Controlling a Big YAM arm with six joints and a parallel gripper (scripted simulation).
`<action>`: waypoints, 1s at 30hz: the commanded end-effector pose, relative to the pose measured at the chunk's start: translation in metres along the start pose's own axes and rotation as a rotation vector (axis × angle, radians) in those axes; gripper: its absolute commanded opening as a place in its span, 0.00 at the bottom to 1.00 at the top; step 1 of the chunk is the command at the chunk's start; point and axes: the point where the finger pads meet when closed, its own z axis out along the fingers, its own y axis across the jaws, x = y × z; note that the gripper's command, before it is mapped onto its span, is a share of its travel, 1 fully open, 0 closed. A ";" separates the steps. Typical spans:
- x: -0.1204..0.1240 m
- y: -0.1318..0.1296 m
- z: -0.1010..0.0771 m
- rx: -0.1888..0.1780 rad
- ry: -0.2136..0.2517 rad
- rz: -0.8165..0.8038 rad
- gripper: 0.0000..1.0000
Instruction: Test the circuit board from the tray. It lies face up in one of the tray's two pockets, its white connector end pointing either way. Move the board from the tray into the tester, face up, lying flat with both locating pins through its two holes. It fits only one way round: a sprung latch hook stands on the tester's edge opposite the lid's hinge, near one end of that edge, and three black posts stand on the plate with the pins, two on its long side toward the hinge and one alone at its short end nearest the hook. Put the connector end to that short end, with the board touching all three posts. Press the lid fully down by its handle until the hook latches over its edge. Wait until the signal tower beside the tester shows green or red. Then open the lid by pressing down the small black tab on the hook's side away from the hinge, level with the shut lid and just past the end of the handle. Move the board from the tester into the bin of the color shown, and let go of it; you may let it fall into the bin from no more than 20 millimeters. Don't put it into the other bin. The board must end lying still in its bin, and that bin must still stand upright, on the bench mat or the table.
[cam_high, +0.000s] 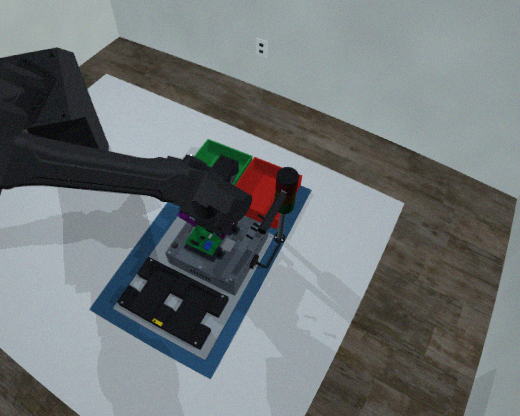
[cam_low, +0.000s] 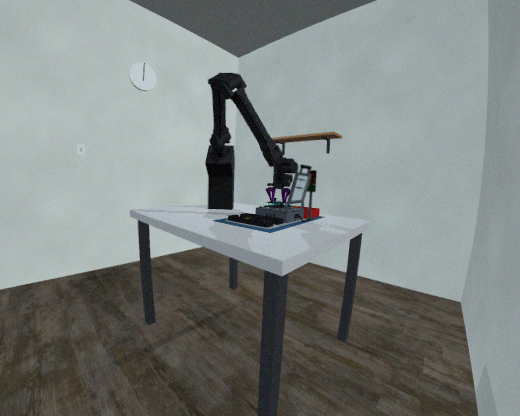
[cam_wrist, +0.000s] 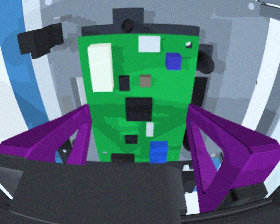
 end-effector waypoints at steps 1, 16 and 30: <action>0.001 -0.004 0.000 0.008 -0.001 -0.005 0.72; 0.001 -0.004 0.000 0.008 -0.001 -0.005 0.72; 0.003 -0.004 0.003 0.006 0.001 -0.001 0.72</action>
